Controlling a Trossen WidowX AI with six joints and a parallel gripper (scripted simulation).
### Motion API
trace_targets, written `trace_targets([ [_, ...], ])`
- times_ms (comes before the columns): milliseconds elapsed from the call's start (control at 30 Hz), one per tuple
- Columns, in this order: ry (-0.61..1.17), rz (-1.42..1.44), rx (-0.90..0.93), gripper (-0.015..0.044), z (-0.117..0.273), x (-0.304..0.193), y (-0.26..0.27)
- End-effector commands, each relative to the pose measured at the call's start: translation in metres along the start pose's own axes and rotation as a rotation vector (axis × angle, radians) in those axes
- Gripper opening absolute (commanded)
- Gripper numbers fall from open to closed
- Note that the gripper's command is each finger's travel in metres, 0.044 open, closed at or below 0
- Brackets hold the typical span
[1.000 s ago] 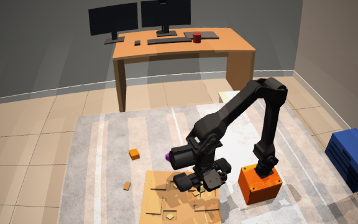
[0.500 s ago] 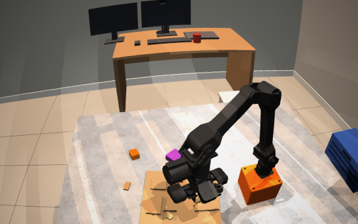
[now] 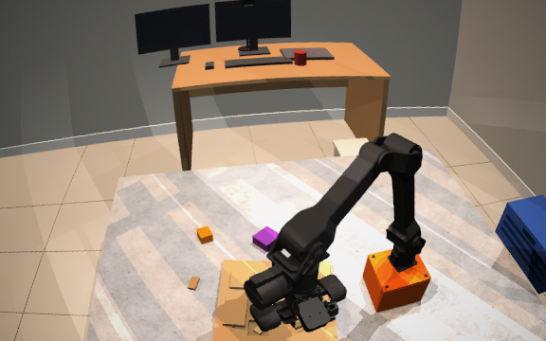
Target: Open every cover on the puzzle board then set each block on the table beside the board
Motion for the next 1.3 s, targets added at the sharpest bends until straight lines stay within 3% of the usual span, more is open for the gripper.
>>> trace_targets([
  [0,0.005,-0.002,0.005,0.0080,-0.003,0.013,-0.003],
  [633,-0.001,-0.003,0.002,0.0080,-0.011,0.086,-0.009],
  [1267,-0.001,-0.003,0.002,0.0080,-0.038,0.090,-0.011],
])
Point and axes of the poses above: the point midway between the two fingers, 35 mm back from their tips, its own z axis back along the fingers, its own y axis across the jaws, x = y × z, the point moved 6 cm from there along z, back along the fingers, and after that the axes turned 14 degrees about -z, right-handed, at the moved point
